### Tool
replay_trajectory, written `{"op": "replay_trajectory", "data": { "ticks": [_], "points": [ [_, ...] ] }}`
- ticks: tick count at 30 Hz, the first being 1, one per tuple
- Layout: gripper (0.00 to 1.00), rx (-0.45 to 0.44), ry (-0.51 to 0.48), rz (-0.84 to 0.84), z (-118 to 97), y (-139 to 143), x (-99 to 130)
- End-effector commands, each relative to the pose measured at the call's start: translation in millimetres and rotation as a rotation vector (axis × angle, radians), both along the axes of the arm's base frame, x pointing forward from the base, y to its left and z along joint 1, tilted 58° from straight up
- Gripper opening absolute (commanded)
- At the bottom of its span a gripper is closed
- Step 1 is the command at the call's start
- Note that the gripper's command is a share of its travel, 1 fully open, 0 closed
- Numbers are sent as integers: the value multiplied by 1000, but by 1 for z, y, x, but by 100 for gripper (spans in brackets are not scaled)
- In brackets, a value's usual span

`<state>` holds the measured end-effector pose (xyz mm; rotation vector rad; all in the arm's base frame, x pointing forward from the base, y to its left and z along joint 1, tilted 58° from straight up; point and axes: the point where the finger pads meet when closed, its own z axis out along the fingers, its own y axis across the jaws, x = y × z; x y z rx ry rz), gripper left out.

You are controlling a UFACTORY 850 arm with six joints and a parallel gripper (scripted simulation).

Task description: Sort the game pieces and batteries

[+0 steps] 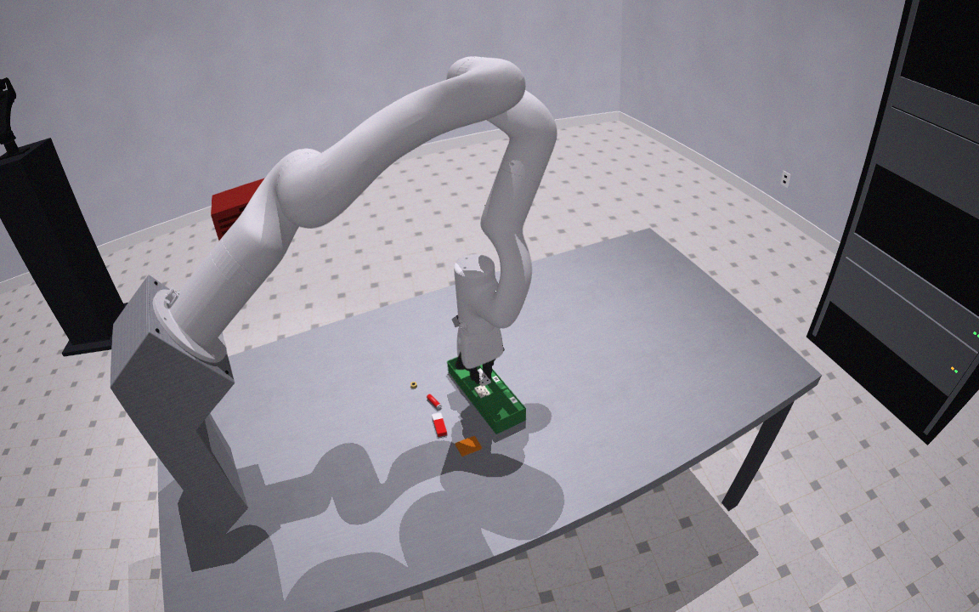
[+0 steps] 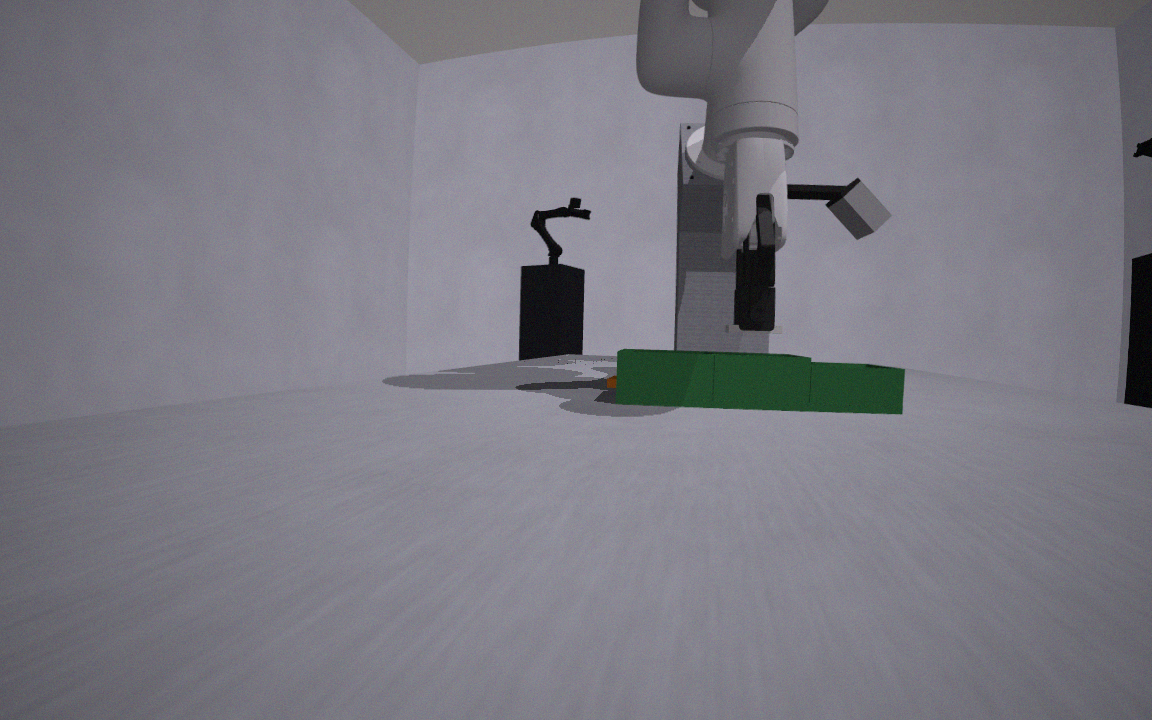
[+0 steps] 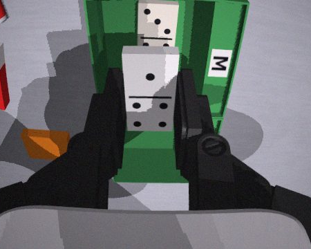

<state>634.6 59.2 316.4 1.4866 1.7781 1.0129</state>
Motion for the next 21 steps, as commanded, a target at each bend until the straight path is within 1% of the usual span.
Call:
{"op": "replay_trajectory", "data": {
  "ticks": [1,8,21],
  "points": [
    [0,-7,-5,-2,0,0,0],
    [0,-7,-5,-2,0,0,0],
    [0,-7,-5,-2,-11,4,18]
  ]
}}
